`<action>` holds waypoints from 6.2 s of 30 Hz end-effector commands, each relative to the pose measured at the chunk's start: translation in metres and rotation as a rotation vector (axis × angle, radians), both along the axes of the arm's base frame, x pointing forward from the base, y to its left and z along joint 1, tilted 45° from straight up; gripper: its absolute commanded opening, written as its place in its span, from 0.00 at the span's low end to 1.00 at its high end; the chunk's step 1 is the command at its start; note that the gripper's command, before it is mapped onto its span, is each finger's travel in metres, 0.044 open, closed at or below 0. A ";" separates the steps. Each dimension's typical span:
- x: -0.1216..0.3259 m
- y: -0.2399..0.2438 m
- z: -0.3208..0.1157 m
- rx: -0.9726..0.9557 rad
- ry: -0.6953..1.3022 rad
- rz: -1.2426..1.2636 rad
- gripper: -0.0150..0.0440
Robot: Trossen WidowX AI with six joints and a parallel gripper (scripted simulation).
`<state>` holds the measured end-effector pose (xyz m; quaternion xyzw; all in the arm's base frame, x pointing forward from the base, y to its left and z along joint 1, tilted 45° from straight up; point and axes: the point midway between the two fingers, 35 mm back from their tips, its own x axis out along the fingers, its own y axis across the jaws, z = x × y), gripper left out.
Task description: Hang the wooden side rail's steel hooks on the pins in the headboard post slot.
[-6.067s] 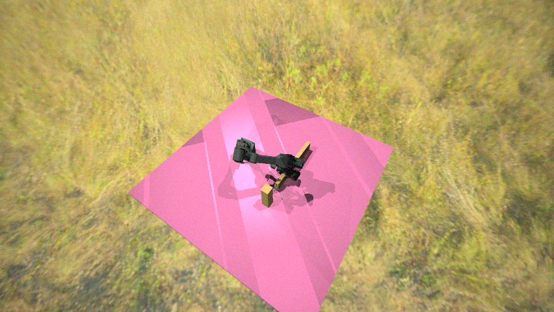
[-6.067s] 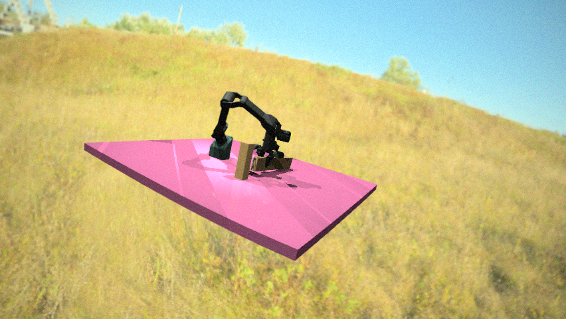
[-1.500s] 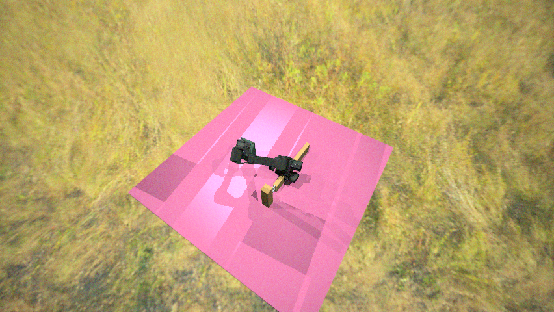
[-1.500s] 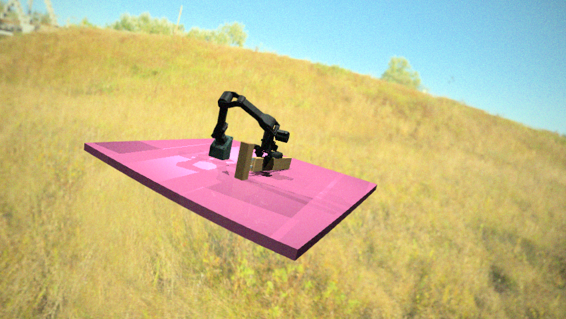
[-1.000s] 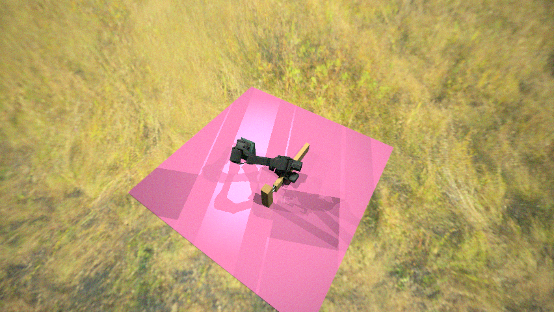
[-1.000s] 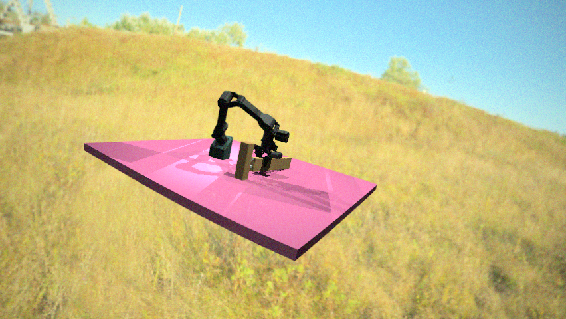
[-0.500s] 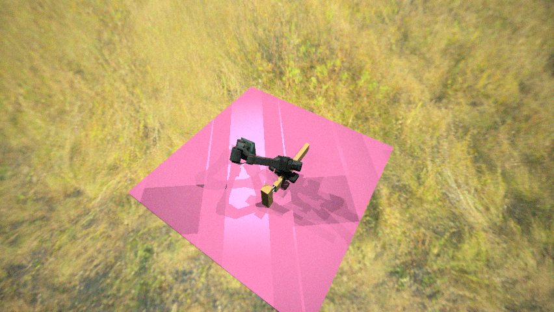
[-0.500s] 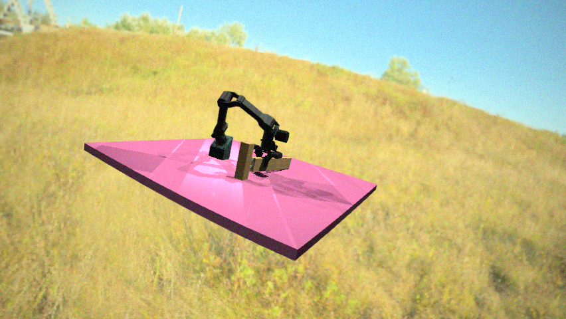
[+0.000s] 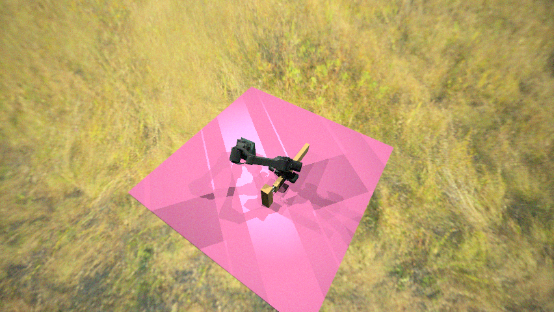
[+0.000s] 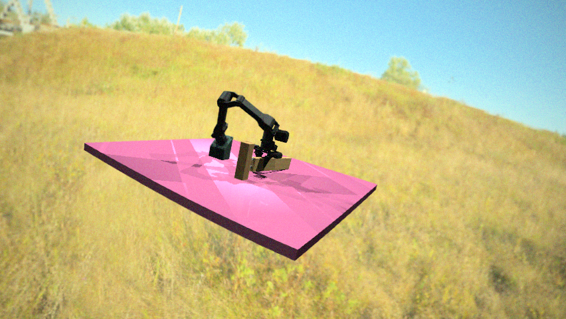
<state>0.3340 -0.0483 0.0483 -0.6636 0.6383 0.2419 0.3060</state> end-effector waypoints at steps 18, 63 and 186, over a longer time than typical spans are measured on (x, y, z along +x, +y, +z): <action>0.001 0.001 0.003 0.000 -0.005 0.012 0.25; 0.000 -0.003 0.007 -0.001 -0.005 0.012 0.25; 0.000 -0.012 0.016 -0.001 -0.005 0.012 0.25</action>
